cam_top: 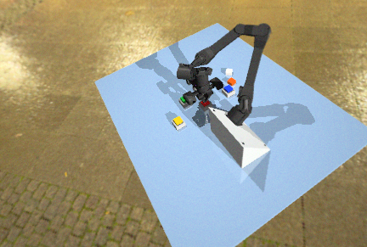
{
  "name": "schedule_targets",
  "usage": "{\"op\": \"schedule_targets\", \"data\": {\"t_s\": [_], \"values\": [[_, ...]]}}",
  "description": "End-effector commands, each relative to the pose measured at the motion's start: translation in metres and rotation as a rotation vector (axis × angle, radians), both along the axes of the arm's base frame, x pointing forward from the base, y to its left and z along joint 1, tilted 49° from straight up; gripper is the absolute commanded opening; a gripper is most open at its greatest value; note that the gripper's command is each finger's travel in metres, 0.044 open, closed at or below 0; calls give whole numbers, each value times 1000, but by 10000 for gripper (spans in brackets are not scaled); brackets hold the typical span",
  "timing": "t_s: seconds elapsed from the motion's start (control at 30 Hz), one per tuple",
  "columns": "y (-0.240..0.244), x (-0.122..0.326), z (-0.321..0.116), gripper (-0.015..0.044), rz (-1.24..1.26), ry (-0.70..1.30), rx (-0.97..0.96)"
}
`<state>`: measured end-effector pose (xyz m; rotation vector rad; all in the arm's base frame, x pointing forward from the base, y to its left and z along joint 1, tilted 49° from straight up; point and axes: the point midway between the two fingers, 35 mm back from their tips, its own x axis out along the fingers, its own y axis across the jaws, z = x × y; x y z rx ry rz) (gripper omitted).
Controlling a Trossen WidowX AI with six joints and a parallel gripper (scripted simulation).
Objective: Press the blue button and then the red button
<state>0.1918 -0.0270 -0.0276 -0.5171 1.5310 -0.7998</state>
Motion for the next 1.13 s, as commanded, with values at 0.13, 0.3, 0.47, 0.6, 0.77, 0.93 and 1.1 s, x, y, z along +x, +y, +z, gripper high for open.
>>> {"op": "schedule_targets", "data": {"t_s": [0.13, 0.3, 0.47, 0.6, 0.77, 0.93, 1.1], "values": [[16, 2, 15, 20, 3, 7, -3], [24, 2, 23, 20, 4, 10, -6], [55, 30, 12, 151, 5, 7, 1], [91, 55, -6, 256, 6, 6, 6], [138, 75, -35, 387, 6, 4, 8], [177, 83, -65, 400, 4, 2, 6], [178, 83, -66, 400, 4, 2, 6]]}}
